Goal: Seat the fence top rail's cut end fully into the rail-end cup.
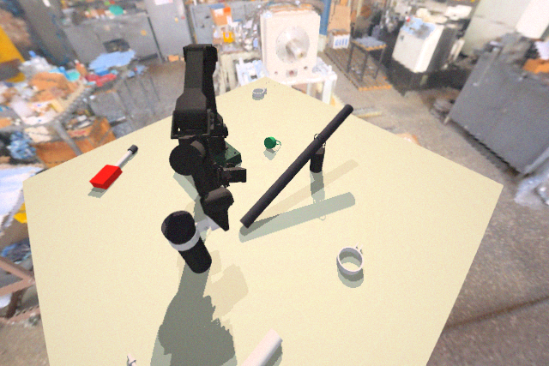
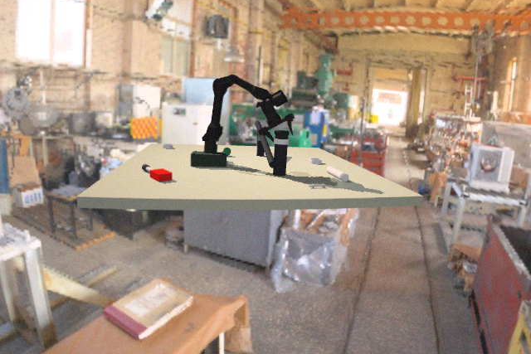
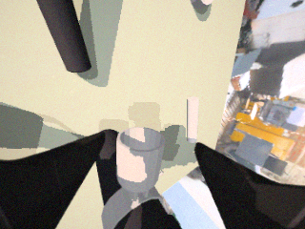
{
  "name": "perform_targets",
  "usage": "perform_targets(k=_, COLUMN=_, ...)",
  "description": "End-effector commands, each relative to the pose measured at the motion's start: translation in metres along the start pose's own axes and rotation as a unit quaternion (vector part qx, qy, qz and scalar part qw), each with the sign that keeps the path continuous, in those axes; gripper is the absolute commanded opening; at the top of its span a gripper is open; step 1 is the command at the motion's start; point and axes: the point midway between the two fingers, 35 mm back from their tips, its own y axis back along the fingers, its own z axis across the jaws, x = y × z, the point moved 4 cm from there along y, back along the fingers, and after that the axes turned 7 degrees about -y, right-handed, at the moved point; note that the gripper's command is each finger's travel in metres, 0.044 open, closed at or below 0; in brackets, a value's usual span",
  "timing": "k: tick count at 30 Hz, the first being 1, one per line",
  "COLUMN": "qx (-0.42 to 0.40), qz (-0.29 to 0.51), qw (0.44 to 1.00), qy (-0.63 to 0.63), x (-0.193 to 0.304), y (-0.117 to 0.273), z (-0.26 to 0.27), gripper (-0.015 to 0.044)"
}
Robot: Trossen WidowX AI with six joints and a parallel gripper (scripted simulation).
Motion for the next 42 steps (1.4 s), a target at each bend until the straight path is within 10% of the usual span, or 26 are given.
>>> perform_targets(k=1, qx=-0.008, qz=0.001, qw=1.0, qy=-0.005, x=0.0, y=-0.011, z=0.005, gripper=0.044)
perform_targets(k=17, qx=-0.007, qz=0.001, qw=1.0, qy=-0.005, x=0.0, y=-0.025, z=0.006, gripper=0.044)
perform_targets(k=29, qx=-0.007, qz=0.001, qw=1.0, qy=-0.005, x=0.0, y=-0.025, z=0.006, gripper=0.0125)
perform_targets(k=42, qx=-0.009, qz=-0.014, qw=1.0, qy=0.021, x=0.002, y=-0.022, z=0.011, gripper=0.0)
